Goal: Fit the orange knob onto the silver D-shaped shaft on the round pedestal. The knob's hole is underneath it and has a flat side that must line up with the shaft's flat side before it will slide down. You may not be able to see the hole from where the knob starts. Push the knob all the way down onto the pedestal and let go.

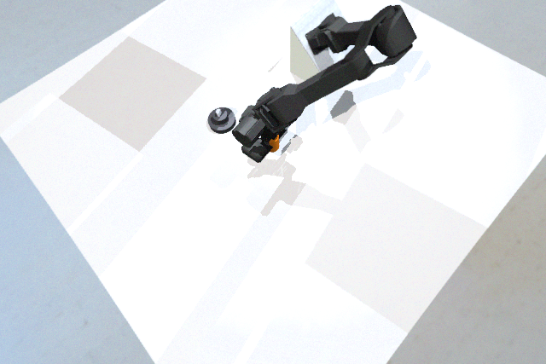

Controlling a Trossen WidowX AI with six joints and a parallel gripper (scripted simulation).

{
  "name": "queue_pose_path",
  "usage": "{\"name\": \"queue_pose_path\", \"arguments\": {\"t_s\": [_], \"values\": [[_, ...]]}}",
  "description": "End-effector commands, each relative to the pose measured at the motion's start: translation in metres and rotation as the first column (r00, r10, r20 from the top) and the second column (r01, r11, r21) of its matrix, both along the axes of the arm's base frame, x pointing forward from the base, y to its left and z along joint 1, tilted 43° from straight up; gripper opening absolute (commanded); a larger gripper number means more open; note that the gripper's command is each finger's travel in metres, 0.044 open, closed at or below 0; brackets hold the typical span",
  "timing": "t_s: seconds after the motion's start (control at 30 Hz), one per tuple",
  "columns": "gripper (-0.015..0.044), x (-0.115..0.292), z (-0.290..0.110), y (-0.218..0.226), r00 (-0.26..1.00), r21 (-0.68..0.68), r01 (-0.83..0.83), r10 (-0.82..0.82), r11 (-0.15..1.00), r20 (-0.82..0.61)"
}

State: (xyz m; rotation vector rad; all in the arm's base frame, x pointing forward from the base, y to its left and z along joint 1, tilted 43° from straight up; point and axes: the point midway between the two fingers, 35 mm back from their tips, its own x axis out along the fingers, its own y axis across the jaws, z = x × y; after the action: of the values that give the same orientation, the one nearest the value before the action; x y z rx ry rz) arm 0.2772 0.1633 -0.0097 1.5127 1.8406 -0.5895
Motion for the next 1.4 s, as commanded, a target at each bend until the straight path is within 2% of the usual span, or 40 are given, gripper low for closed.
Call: {"name": "queue_pose_path", "arguments": {"t_s": [0.0, 0.07, 0.33, 1.37], "values": [[0.024, 0.0, 0.0, 0.0, 1.0, 0.0, -0.001, 0.001, 1.0, 0.0], [0.024, 0.0, 0.0, 0.0, 1.0, 0.0, -0.001, 0.001, 1.0, 0.0], [0.044, 0.008, 0.059, -0.055, 1.0, 0.001, 0.005, -0.005, 1.0, -0.001], [0.044, 0.005, 0.024, -0.024, 1.0, -0.001, 0.001, -0.001, 1.0, 0.002]]}}
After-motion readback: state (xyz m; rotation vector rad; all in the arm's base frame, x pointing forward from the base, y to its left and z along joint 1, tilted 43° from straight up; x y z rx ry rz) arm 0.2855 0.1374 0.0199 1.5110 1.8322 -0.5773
